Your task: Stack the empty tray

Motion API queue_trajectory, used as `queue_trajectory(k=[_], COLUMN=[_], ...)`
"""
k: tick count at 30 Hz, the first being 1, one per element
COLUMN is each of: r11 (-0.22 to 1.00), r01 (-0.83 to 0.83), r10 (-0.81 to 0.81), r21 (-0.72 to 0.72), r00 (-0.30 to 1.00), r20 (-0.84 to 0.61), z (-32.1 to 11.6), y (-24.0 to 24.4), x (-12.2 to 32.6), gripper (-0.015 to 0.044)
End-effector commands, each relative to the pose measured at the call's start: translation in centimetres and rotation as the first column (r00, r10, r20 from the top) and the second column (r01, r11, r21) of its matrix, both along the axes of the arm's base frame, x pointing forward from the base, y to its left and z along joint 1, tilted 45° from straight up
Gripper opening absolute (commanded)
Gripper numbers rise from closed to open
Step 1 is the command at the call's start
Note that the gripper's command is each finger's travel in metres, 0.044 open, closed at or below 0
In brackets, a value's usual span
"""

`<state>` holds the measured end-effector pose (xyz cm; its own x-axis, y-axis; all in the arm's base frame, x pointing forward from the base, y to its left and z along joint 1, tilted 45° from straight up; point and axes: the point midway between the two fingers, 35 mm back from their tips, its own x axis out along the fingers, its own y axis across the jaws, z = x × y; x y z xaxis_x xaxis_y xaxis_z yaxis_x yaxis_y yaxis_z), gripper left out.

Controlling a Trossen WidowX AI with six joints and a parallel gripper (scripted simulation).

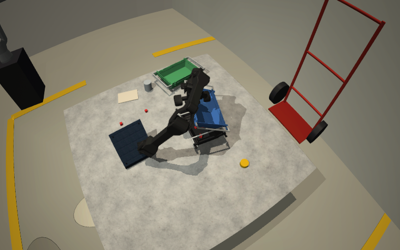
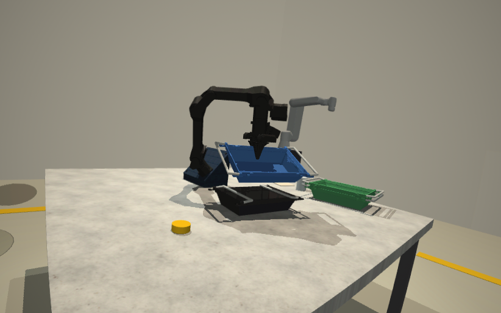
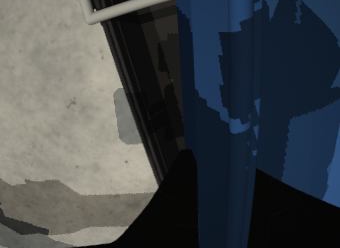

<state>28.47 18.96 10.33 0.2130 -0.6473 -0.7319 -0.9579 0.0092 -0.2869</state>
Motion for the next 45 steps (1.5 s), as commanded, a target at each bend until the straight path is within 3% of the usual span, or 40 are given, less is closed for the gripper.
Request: queue_trajectory(k=[1,45], r11=[1.0,0.988], r01=[-0.012,-0.137], r10=[0.012,0.126], r21=[0.01,-0.068], r00=[1.0,0.981], r20=[0.021,-0.145], z=[0.4,-3.5], y=[0.5,-3.5], x=[0.0,0.5], gripper=[0.0,0.0])
